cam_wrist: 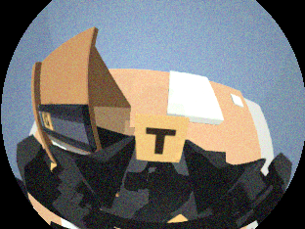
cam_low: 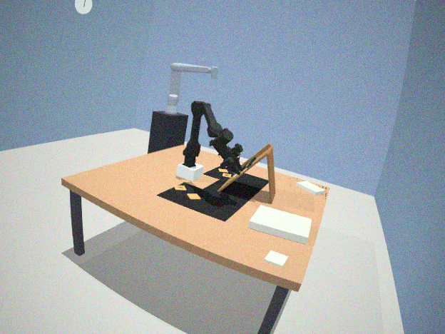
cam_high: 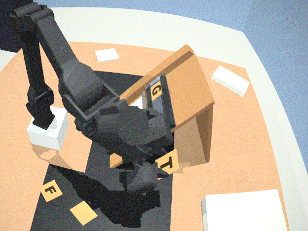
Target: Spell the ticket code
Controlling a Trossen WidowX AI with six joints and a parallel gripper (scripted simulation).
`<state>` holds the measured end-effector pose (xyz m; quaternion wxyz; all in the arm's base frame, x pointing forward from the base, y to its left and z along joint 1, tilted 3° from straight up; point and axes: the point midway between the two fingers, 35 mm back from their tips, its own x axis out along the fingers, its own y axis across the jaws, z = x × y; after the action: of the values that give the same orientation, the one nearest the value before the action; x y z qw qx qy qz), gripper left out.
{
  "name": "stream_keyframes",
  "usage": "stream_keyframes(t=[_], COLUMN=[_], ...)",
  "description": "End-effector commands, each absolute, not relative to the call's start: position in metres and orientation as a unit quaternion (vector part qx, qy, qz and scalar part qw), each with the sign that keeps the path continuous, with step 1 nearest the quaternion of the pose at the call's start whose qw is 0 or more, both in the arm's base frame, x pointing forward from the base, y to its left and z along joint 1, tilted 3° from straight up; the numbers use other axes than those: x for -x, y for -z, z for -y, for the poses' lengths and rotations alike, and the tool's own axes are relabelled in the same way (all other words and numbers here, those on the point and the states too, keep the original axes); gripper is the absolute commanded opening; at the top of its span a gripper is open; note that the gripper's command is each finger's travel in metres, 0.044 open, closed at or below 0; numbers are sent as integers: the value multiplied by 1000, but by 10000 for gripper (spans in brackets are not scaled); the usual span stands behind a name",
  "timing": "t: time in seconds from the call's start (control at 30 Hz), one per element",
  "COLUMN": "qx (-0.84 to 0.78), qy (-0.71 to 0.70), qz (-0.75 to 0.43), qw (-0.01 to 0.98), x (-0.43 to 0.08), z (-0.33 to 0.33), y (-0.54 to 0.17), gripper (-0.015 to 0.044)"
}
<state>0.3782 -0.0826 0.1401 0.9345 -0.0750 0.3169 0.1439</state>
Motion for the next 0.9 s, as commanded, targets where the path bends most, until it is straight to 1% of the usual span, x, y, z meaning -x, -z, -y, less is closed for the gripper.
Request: stream_keyframes(t=[0.0,0.87], qx=[82,81], qy=[-148,-148], qz=[-311,-311], qw=[935,935], x=[-379,-375], z=[82,73], y=[-143,-140], gripper=[0,0])
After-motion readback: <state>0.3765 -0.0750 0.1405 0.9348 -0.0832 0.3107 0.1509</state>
